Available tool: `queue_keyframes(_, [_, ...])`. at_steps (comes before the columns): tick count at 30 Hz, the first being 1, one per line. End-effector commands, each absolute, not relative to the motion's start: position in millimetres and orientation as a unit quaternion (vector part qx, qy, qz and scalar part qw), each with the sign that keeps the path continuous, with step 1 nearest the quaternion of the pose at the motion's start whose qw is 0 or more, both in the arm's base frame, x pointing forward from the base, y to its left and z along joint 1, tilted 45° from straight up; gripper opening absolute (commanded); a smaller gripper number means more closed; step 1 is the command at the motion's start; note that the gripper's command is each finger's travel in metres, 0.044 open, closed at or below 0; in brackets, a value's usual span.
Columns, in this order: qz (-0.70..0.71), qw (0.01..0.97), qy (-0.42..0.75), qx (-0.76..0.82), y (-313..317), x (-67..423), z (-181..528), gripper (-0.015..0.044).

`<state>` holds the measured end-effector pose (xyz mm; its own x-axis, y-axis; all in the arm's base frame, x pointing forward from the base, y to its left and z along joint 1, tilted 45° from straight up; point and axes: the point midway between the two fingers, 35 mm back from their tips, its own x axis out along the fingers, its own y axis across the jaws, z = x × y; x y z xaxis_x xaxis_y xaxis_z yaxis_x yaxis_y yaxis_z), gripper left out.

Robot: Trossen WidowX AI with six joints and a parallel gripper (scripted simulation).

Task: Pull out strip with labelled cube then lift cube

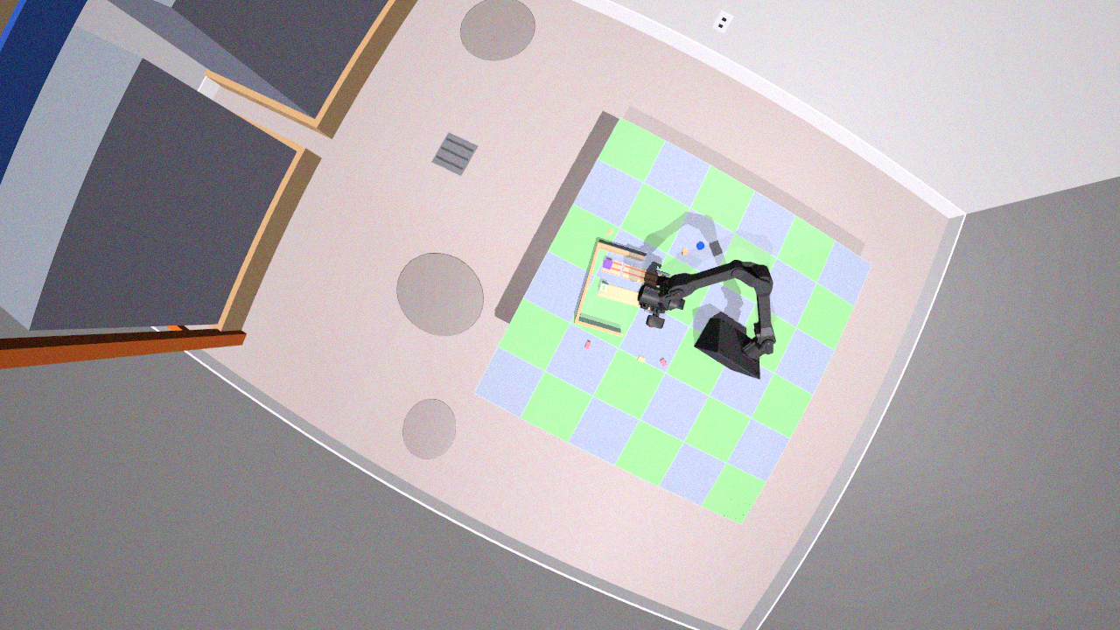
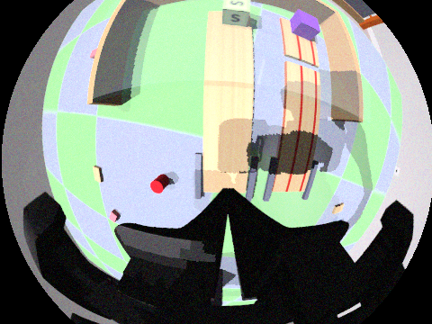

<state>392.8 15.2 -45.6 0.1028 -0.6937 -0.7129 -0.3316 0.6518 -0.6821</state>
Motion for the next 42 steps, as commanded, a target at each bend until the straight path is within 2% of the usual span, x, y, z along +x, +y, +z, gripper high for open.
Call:
queue_keyframes(1, [-0.143, 0.627, 0.657, -0.393, 9.4, 391.6, -51.7, 0.0])
queue_keyframes(42, [-0.144, 0.626, 0.657, -0.394, -26.4, 393.0, -84.1, 0.0])
